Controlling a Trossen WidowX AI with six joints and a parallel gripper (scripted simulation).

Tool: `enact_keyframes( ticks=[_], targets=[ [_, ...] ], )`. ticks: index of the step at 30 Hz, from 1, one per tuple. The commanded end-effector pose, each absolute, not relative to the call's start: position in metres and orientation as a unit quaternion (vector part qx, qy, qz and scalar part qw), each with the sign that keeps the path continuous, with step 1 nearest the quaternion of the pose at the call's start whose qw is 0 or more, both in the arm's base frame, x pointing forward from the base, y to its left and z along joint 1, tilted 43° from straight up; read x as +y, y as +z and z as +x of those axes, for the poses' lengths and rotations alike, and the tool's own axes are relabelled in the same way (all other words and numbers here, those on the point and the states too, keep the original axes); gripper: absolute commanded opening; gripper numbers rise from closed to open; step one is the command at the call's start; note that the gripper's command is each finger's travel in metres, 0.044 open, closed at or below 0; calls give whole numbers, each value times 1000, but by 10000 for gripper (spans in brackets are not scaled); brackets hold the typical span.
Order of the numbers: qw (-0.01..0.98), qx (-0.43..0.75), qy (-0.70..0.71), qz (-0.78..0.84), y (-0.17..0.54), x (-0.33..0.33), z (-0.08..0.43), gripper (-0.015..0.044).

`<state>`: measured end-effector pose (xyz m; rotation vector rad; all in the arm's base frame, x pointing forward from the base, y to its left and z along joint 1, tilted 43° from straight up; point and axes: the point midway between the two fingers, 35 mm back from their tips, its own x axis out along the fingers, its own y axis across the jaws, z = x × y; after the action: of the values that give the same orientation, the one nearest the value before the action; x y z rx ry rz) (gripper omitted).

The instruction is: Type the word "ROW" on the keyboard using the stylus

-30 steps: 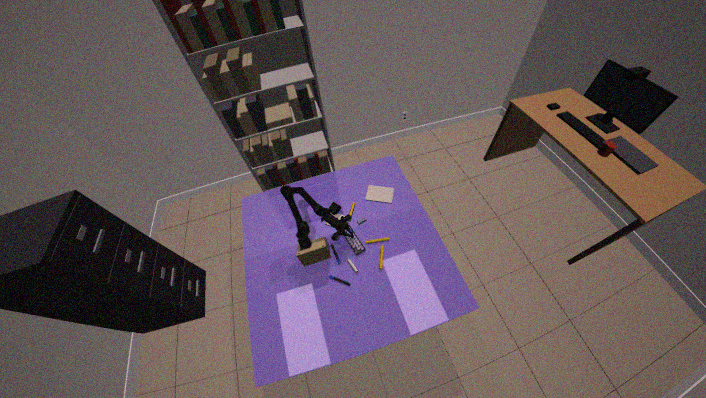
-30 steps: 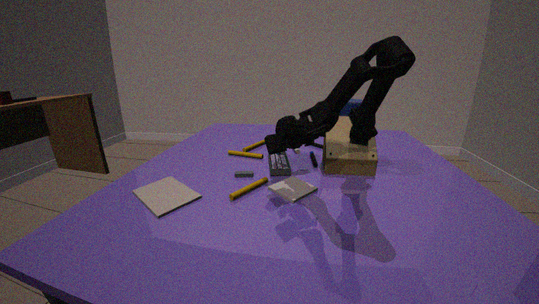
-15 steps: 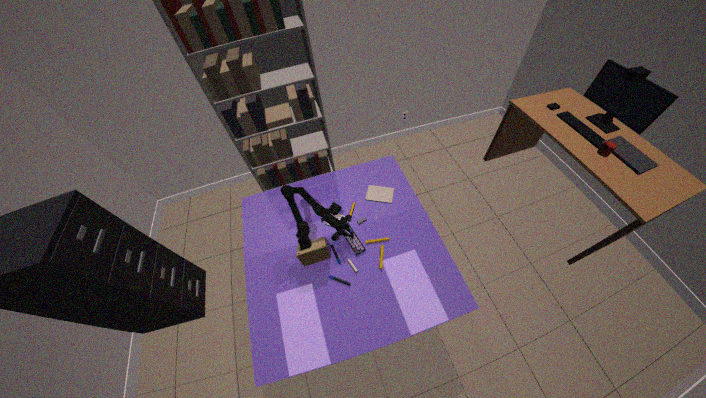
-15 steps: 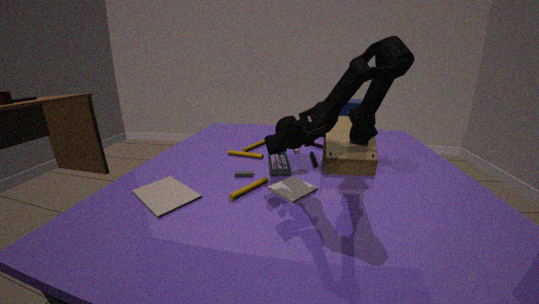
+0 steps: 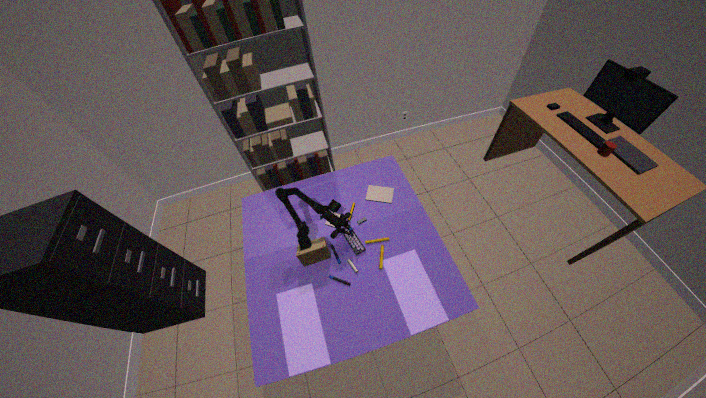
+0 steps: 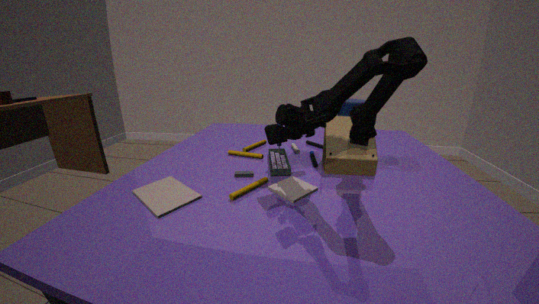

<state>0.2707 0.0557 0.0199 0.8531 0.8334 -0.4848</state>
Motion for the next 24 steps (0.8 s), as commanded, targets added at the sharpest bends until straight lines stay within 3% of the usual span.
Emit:
enact_keyframes(
  ticks=[1,7,10,24],
  targets=[
    [801,388,-223,398,23,55,271,81],
    [800,389,-225,398,21,55,271,65],
    [800,389,-225,398,19,54,273,0],
    [800,389,-224,397,-9,24,304,0]
  ],
)
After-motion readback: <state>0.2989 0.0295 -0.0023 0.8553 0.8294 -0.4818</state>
